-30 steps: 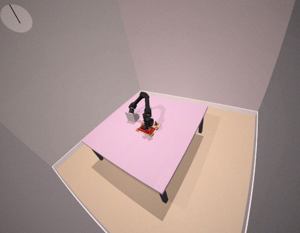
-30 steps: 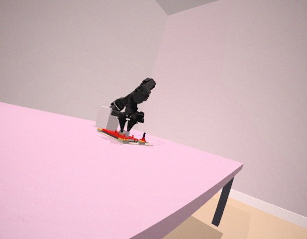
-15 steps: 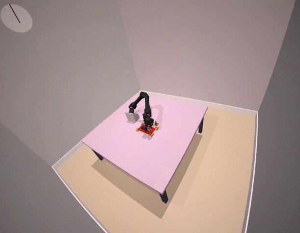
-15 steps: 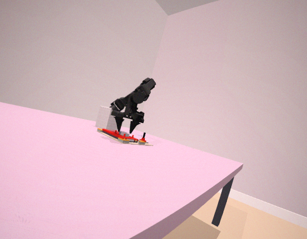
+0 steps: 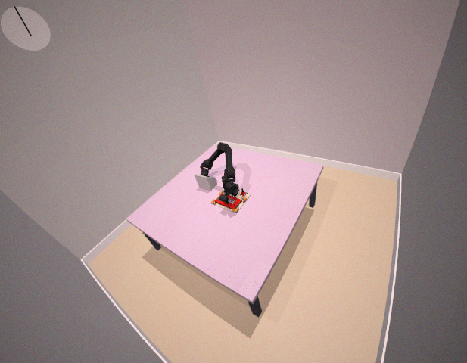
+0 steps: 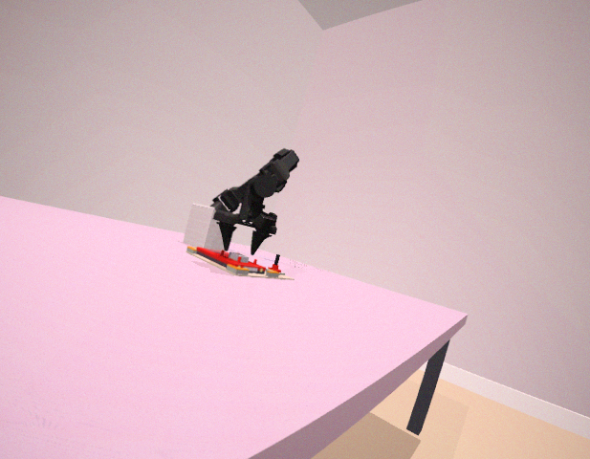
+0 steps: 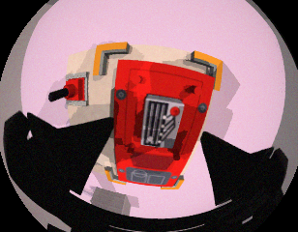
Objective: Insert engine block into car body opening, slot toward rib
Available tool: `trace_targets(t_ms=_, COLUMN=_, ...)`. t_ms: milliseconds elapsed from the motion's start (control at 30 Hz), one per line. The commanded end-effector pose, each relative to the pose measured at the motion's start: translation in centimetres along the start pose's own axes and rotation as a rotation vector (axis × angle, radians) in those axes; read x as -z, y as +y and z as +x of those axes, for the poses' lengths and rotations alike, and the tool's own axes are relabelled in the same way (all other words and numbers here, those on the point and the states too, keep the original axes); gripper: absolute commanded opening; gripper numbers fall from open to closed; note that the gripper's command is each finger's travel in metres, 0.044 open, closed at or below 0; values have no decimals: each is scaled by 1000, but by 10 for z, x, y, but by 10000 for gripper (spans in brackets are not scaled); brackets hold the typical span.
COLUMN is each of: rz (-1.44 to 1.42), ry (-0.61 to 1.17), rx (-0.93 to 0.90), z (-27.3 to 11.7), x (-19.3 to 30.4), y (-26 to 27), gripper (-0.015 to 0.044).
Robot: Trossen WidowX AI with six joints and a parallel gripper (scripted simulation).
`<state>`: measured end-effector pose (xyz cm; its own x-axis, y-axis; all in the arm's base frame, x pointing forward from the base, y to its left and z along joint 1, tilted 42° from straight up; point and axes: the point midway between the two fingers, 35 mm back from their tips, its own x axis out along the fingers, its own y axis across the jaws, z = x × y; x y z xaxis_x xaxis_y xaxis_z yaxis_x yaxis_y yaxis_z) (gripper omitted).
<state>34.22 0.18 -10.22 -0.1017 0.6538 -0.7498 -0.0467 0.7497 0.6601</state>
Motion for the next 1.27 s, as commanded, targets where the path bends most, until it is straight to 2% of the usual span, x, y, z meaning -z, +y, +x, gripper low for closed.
trace_targets(t_ms=0, rz=-8, ry=-8, rx=7, z=-10, x=-1, y=-1, gripper=440)
trace_targets(t_ms=100, rz=-8, ry=-8, rx=7, z=-10, x=-1, y=-1, gripper=440)
trace_targets(t_ms=667, rz=-8, ry=-8, rx=7, z=-10, x=-1, y=-1, gripper=0)
trace_targets(t_ms=1233, rz=-8, ry=-8, rx=7, z=-10, x=-1, y=-1, gripper=0)
